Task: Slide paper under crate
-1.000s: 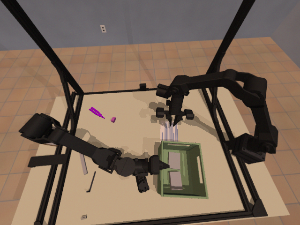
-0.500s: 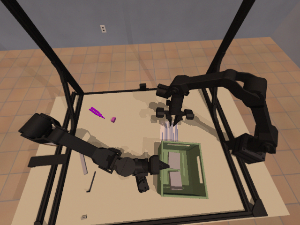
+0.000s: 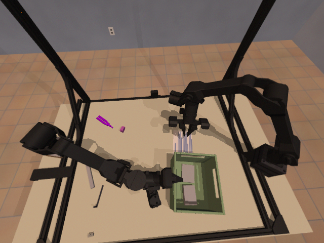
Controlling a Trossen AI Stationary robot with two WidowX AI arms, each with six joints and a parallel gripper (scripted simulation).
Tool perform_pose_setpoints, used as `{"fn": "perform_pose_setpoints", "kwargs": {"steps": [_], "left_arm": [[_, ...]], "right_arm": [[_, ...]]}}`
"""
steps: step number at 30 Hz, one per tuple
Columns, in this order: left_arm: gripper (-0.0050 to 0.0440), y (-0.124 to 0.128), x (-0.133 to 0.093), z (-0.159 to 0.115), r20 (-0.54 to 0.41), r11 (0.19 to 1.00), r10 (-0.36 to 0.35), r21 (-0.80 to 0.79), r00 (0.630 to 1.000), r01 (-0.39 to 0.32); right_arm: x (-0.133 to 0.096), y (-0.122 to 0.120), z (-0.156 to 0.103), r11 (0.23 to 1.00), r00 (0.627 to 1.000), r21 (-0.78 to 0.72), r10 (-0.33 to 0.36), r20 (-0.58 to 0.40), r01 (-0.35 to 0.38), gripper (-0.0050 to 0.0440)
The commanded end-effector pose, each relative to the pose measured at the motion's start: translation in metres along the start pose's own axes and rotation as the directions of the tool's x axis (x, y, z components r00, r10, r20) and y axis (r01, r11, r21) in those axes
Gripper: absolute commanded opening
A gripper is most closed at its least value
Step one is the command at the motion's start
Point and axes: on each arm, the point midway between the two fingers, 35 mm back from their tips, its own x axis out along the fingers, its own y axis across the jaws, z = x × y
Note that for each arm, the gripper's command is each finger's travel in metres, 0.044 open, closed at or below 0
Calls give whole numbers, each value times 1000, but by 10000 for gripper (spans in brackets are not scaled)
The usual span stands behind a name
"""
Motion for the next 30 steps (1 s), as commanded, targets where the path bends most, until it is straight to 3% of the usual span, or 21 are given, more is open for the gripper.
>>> {"fn": "perform_pose_setpoints", "kwargs": {"steps": [1, 17, 30], "left_arm": [[60, 1, 0, 0, -1, 1000, 2, 5, 1000, -2], [60, 5, 4, 1, -1, 1000, 2, 5, 1000, -2], [60, 5, 24, 11, -1, 1000, 2, 5, 1000, -2]], "right_arm": [[-6, 39, 0, 997, 997, -18, 77, 2, -77, 0], [-7, 41, 0, 997, 997, -18, 77, 2, -77, 0], [-7, 41, 0, 997, 997, -18, 77, 2, -77, 0]]}}
